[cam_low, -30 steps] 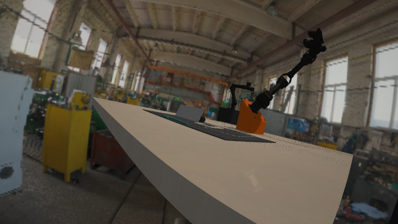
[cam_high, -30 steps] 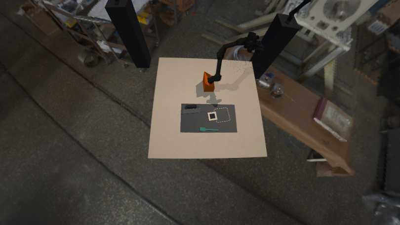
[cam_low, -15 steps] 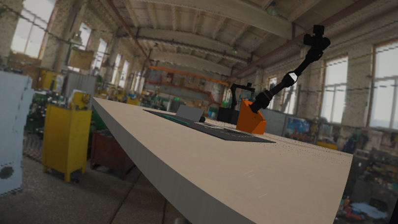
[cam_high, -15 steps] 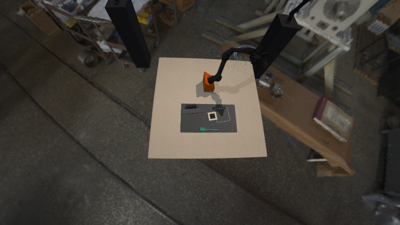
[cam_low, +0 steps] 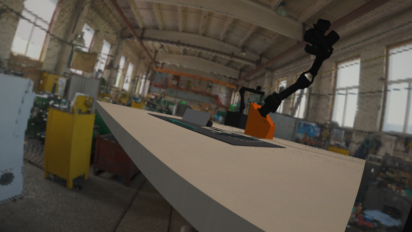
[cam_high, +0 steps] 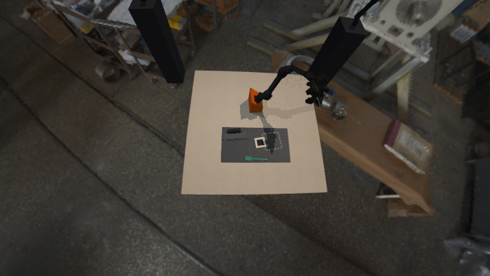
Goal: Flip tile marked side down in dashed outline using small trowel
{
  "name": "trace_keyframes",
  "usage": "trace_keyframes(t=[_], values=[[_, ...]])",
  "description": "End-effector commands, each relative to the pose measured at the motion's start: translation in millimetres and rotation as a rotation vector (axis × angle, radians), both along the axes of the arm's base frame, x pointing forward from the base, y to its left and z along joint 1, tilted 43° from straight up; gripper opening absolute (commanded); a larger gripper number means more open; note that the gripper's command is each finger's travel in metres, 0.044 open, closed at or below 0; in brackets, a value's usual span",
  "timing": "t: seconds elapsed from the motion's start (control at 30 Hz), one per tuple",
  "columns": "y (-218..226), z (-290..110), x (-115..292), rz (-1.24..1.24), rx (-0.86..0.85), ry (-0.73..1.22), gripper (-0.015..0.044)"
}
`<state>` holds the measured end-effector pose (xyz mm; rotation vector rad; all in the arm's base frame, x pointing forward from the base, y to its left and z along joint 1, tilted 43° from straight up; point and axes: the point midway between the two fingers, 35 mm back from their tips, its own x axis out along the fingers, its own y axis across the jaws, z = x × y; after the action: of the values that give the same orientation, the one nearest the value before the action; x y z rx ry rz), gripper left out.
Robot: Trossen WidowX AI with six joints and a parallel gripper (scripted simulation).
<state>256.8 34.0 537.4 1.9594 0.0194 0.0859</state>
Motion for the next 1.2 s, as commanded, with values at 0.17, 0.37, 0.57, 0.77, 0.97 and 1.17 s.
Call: trace_keyframes(t=[0.17, 0.37, 0.57, 0.77, 0.97, 1.17], values=[[-16, -48, 56, -0.067, -0.088, 0.142, 0.0100], [-23, -82, 83, -0.082, -0.193, 0.239, 0.0100], [-30, -121, 109, -0.069, -0.268, 0.347, 0.0100], [-45, -181, 139, -0.034, -0.353, 0.511, 0.0100], [-64, -251, 158, 0.023, -0.399, 0.686, 0.0100], [-86, -330, 163, 0.102, -0.380, 0.871, 0.0100]])
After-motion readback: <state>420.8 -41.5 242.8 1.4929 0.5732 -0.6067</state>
